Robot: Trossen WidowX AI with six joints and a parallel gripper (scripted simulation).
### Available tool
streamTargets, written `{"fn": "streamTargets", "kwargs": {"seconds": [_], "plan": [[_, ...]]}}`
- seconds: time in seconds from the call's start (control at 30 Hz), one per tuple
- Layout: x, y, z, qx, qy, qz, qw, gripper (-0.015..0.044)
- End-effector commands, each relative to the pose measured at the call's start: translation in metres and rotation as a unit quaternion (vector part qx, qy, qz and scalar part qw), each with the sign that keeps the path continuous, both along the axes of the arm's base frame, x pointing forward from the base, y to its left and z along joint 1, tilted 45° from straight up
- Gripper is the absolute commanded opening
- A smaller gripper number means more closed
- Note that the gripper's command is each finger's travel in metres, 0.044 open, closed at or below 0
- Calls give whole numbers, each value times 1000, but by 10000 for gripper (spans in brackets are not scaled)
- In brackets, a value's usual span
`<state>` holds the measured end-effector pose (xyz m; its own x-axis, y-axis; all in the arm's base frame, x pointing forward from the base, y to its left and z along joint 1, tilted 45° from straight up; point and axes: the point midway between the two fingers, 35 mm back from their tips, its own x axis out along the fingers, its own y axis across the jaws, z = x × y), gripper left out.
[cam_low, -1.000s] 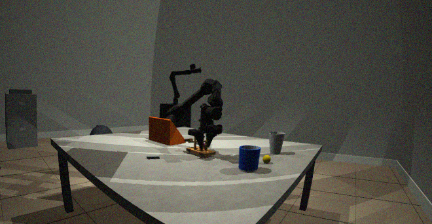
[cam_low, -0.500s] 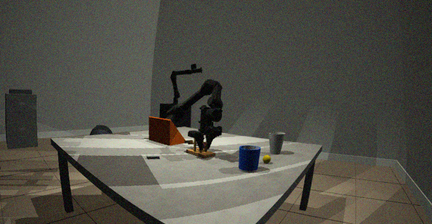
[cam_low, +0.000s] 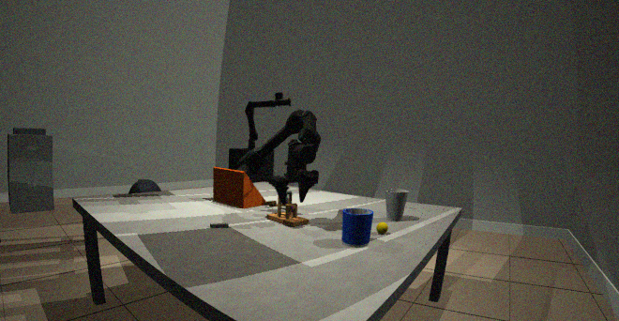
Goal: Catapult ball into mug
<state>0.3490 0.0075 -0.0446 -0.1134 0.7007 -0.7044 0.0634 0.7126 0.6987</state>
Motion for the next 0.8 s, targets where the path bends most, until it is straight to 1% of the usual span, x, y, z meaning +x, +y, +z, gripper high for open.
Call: {"fn": "streamTargets", "kwargs": {"seconds": [0.0,0.1,0.13,0.37,0.43,0.53,0.77], "plan": [[6,-41,41,-6,-16,-8,1000,440],[6,-43,43,-6,-16,-8,1000,440],[7,-37,32,-5,-16,-16,1000,440],[4,-42,39,-3,-18,-14,1000,440],[4,-34,31,-3,-18,-14,1000,440],[2,-10,7,-2,-18,-14,1000,440],[1,-7,4,-2,-18,-14,1000,440]]}}
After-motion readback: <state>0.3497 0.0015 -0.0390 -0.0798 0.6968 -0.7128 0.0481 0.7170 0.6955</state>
